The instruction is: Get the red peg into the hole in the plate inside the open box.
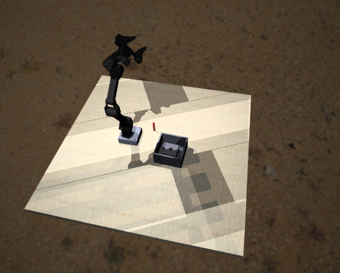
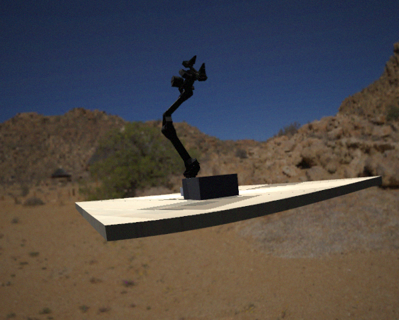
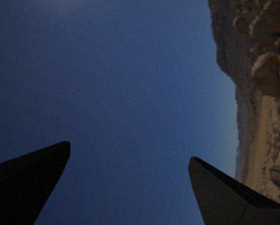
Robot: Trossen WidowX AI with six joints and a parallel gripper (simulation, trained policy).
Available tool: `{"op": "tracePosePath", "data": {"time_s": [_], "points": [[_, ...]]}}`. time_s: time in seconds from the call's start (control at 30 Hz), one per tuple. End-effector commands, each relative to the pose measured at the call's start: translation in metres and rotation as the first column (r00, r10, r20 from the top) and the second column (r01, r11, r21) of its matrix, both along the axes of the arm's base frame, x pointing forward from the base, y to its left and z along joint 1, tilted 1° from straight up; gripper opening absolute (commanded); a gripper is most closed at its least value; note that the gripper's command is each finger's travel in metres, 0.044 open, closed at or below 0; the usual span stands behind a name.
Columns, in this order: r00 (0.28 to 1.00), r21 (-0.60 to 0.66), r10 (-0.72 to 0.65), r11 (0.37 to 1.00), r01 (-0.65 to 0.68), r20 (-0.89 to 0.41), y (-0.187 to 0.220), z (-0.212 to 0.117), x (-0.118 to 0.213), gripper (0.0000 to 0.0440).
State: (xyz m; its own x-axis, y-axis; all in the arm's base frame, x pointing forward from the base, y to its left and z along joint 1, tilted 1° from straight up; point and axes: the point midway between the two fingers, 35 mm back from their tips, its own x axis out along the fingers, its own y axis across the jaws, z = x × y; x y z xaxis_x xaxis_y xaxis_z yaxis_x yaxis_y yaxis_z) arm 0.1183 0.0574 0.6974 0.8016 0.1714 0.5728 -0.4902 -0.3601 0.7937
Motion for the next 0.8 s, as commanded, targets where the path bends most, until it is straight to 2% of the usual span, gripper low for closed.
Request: {"op": "tracePosePath", "data": {"time_s": [0.0, 0.07, 0.37, 0.57, 0.77], "points": [[1.000, -0.015, -0.013, 1.000, 0.013, 0.004, -0.001, -0.001, 0.000, 0.0418], [0.999, -0.057, -0.041, 0.997, 0.042, 0.023, 0.002, -0.003, 0.001, 0.0440], [0.990, -0.336, -0.093, 0.934, 0.123, 0.106, 0.055, -0.032, 0.010, 0.0440], [0.990, -0.522, -0.094, 0.842, 0.138, 0.109, 0.089, -0.068, 0.028, 0.0440], [0.994, -0.686, -0.088, 0.720, 0.104, 0.058, 0.116, -0.116, 0.053, 0.0440]]}}
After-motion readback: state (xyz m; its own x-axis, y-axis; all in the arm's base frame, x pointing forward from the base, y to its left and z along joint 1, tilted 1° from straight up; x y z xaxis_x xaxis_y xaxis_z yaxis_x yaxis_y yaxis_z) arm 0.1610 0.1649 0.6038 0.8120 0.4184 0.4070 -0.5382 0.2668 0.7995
